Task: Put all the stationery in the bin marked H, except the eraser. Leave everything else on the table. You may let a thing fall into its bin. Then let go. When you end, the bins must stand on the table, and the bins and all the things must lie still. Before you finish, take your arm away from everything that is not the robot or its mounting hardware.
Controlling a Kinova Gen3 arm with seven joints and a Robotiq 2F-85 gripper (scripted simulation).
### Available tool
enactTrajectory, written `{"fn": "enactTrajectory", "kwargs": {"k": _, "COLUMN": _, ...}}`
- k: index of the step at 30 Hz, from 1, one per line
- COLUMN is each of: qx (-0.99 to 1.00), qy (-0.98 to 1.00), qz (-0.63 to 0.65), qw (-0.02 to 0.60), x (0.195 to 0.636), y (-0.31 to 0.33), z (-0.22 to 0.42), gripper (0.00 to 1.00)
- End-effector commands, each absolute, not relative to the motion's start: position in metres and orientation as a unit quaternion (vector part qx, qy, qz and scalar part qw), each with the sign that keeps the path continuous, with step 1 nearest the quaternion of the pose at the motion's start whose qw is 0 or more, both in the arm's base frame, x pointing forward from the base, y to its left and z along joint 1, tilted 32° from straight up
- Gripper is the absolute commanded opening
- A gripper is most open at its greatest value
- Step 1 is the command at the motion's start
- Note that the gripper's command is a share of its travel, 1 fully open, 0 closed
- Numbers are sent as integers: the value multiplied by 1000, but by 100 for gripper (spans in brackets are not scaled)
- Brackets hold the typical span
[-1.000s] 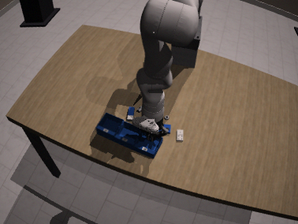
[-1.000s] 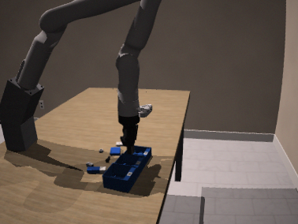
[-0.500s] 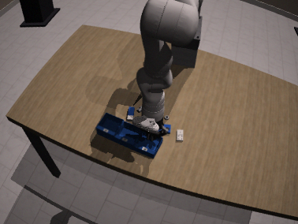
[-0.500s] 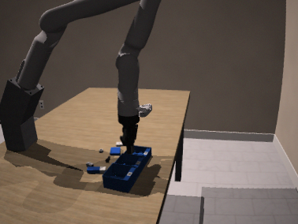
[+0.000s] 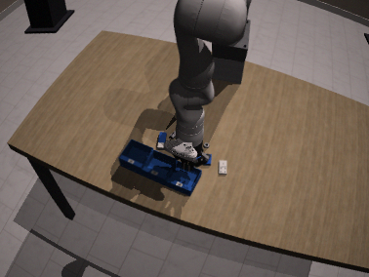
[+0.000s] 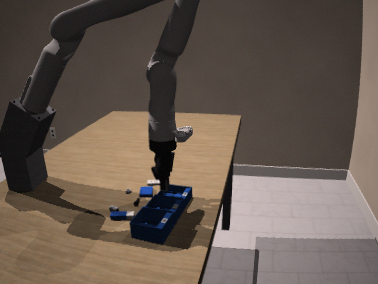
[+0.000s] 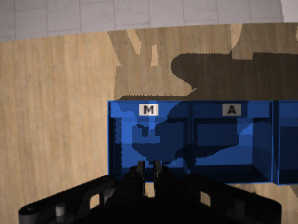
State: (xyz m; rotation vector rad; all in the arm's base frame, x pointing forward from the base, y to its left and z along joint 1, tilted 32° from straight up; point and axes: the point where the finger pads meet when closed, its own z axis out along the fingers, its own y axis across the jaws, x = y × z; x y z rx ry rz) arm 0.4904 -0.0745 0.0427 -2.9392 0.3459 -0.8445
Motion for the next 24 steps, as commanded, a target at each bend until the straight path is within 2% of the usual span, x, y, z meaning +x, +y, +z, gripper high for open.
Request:
{"fn": "enactTrajectory", "kwargs": {"k": 1, "qx": -954, "qy": 113, "qz": -277, "qw": 32, "x": 490, "y": -75, "z": 49, "gripper": 9}}
{"fn": "enactTrajectory", "kwargs": {"k": 24, "qx": -954, "qy": 113, "qz": -277, "qw": 32, "x": 466, "y": -75, "z": 87, "gripper": 9}}
